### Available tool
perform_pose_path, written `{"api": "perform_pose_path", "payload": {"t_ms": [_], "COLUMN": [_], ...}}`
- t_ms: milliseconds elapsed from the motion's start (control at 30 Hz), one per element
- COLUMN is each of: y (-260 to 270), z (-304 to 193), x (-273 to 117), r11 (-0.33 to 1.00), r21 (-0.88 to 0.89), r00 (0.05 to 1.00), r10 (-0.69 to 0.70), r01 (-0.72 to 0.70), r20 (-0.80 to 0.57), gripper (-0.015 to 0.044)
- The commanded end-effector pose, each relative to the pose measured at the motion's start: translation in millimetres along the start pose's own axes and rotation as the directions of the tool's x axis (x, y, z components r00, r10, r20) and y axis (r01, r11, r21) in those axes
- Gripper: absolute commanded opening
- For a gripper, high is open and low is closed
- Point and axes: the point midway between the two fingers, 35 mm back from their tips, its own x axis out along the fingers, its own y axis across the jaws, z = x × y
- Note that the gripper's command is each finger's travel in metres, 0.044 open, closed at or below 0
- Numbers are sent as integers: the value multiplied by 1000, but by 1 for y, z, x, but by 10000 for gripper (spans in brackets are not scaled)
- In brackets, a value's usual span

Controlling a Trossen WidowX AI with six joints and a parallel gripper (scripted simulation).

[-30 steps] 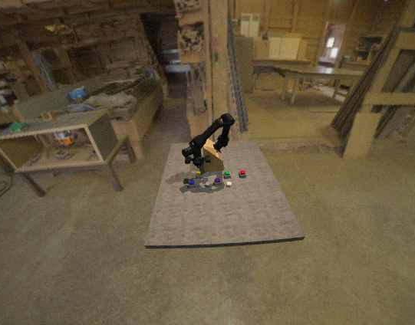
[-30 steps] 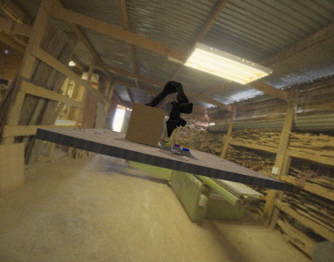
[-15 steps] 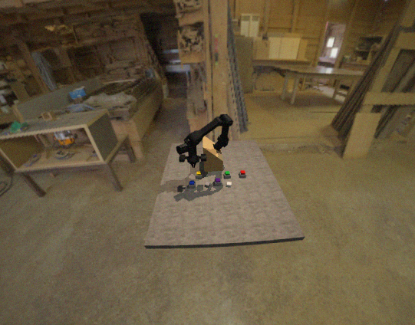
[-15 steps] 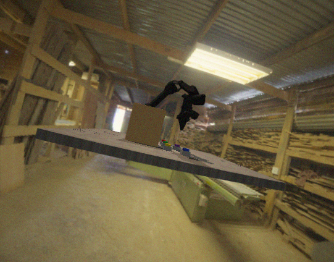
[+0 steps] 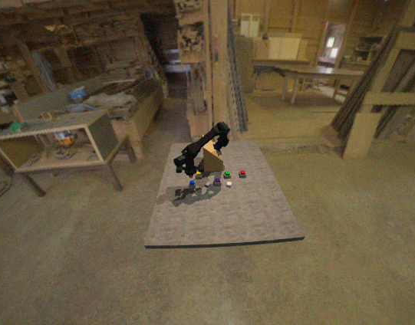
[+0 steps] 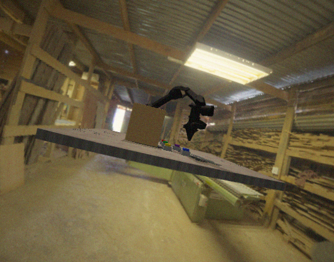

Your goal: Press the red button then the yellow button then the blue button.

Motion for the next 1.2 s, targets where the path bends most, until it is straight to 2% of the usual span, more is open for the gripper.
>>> {"api": "perform_pose_path", "payload": {"t_ms": [0, 800, 1167], "y": [1, 2, 2], "z": [-6, -6, -6], "x": [22, 55, 56], "r11": [1000, 1000, 1000], "r21": [16, 16, 16], "r00": [1000, 1000, 1000], "r10": [19, 21, 21], "r01": [-19, -21, -21], "r20": [-13, -12, -12], "gripper": [20, 20, 20]}}
